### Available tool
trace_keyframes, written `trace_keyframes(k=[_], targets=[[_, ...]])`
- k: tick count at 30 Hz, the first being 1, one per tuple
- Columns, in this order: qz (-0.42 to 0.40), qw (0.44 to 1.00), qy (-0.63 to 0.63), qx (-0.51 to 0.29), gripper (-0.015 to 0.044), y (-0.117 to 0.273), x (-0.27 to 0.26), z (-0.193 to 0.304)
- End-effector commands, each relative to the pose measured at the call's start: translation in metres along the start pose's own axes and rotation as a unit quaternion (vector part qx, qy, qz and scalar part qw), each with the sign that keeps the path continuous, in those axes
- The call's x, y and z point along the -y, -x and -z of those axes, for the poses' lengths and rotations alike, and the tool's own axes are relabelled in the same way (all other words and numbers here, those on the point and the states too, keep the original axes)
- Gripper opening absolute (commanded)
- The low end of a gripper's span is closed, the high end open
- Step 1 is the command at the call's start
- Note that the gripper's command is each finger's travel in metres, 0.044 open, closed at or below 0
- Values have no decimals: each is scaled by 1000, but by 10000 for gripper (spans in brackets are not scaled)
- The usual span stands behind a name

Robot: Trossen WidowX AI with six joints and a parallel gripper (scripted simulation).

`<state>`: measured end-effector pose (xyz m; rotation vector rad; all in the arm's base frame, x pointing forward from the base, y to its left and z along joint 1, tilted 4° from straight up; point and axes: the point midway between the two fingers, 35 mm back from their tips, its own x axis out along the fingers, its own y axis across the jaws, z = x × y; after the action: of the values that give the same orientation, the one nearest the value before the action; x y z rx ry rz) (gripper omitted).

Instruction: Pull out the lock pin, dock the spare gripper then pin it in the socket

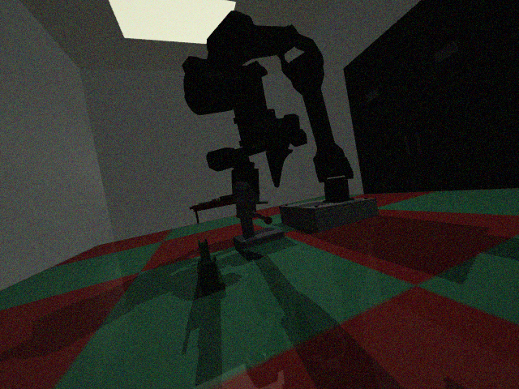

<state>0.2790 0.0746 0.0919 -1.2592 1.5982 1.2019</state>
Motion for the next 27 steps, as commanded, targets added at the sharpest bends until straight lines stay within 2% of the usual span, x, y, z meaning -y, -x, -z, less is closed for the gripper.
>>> trace_keyframes(k=[1, 8, 27], targets=[[-2, 1000, 0, 0, 253, -1, 0, 1], [-2, 1000, 0, 0, 436, -1, 0, 1], [-2, 1000, 0, 0, 440, -1, 0, 1]])
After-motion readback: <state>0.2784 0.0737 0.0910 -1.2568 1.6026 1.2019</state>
